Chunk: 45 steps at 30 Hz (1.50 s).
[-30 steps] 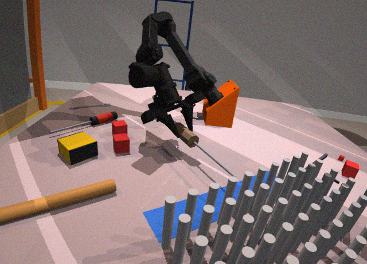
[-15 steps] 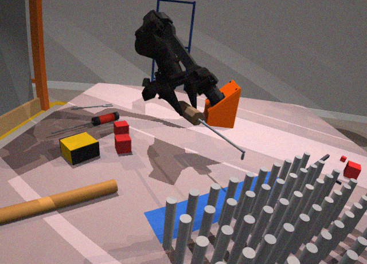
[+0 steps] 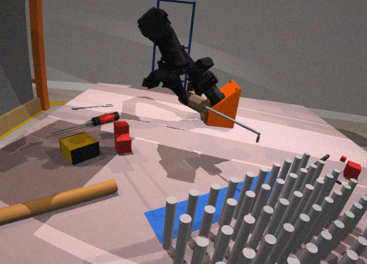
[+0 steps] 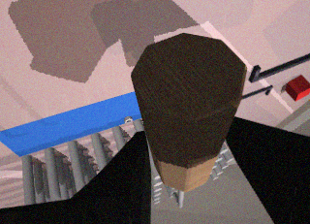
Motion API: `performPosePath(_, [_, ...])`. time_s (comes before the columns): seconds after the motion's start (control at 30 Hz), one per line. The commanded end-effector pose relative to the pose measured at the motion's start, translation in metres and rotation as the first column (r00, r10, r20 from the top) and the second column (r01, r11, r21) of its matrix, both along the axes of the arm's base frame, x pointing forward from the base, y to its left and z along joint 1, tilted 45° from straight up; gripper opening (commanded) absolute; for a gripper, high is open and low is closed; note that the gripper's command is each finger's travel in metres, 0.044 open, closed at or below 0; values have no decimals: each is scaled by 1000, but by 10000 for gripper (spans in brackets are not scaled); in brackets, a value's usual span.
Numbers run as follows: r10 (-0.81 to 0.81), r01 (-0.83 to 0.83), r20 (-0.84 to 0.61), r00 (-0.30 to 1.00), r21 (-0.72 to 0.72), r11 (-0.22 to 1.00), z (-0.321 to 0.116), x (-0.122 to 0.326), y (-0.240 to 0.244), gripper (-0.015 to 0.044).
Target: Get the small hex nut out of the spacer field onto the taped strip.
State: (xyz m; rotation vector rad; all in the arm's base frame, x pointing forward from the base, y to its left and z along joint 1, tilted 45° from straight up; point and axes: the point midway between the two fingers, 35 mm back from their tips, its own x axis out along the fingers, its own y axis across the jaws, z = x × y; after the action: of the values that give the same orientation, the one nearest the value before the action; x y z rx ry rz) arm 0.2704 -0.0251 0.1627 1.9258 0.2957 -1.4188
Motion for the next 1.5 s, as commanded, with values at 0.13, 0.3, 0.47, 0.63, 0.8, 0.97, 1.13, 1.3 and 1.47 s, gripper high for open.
performPosePath(0.13, [240, -245, -77, 968, -69, 967, -10, 13, 22, 0])
performPosePath(0.3, [381, -395, -134, 915, -105, 913, -16, 19, 35, 0])
performPosePath(0.47, [512, -537, -185, 839, -125, 834, -24, 25, 51, 0])
performPosePath(0.63, [628, -665, -235, 742, -137, 734, -31, 30, 69, 0])
performPosePath(0.8, [724, -777, -291, 626, -145, 613, -38, 33, 84, 0])
performPosePath(0.97, [797, -869, -349, 492, -145, 473, -44, 37, 98, 0])
performPosePath(1.13, [844, -935, -403, 354, -119, 335, -53, 34, 118, 0])
performPosePath(1.3, [867, -977, -450, 212, -84, 196, -62, 29, 139, 0])
performPosePath(1.47, [879, -995, -466, 100, -56, 84, -73, 23, 159, 0])
